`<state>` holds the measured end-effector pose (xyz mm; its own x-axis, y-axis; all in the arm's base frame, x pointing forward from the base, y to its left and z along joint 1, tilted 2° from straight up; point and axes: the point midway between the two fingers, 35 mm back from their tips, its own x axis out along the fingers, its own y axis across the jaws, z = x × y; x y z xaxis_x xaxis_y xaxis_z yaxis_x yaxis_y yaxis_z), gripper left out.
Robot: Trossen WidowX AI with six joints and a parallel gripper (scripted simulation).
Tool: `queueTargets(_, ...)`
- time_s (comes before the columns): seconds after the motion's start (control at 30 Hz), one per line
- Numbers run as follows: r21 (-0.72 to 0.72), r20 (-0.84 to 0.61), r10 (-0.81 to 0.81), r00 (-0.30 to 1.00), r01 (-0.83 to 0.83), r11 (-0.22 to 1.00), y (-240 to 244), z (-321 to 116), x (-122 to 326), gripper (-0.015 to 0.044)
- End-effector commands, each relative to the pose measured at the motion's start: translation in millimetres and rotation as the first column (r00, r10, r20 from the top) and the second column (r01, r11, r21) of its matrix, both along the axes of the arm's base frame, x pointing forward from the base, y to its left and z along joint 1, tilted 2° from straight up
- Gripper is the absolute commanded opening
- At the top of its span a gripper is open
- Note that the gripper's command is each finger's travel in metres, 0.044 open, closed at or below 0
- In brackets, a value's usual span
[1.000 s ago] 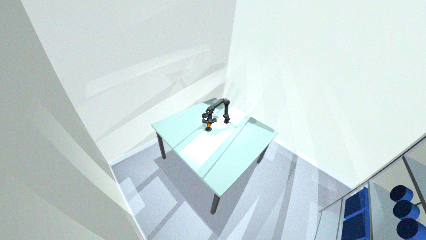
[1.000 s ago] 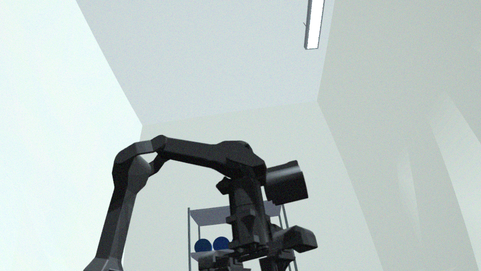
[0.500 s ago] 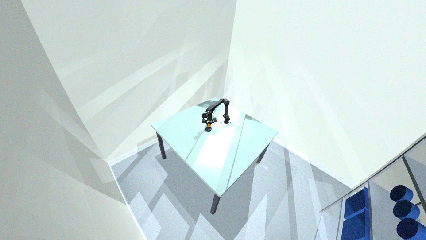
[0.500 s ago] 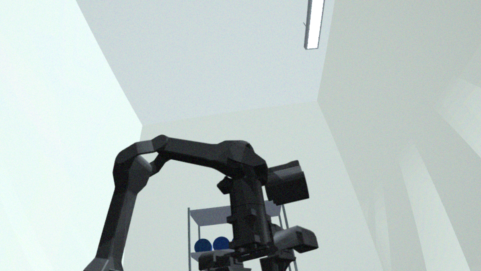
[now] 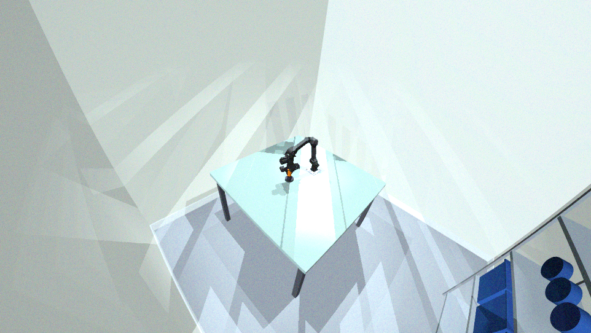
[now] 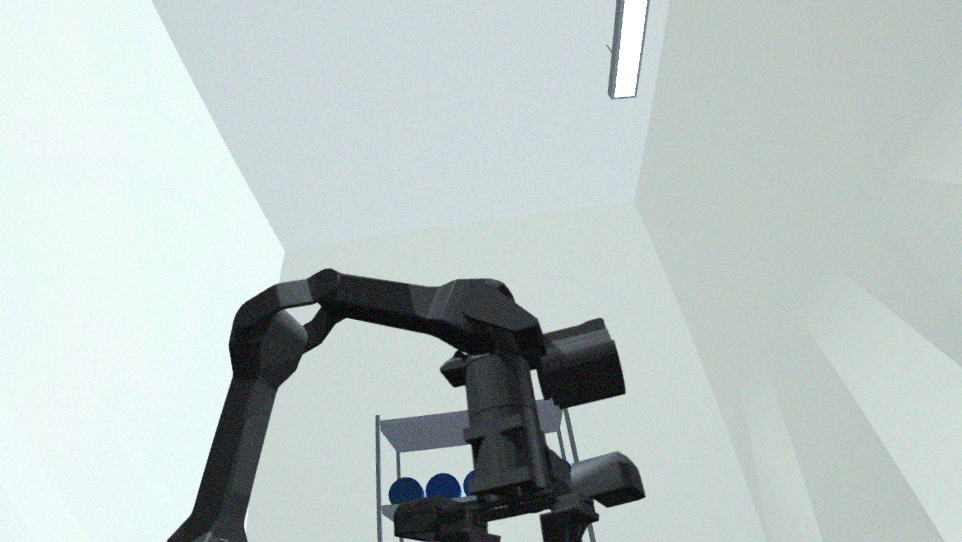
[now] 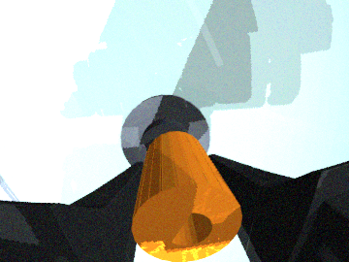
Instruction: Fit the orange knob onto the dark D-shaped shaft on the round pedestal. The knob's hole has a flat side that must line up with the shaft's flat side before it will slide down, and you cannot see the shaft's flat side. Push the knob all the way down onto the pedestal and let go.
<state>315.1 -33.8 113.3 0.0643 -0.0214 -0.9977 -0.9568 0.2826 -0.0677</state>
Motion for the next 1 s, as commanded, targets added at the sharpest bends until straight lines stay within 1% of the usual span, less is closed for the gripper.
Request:
queueTargets(0.0, 0.001, 0.006, 0.010, 1.000, -0.010, 1.000, 0.0, -0.9, 3.2, 0.0000)
queueTargets(0.53, 0.001, 0.006, 0.010, 1.000, -0.010, 1.000, 0.2, 3.5, 1.6, 0.0000)
queueTargets(0.6, 0.000, 0.006, 0.035, 0.999, -0.035, 0.999, 0.2, 3.8, 1.5, 0.0000)
queueTargets(0.77, -0.012, 0.001, 0.207, 0.978, -0.207, 0.978, 0.6, 5.2, -1.6, 0.0000)
queueTargets(0.97, -0.013, 0.000, 0.217, 0.976, -0.217, 0.976, 0.8, 3.0, -4.1, 0.0000)
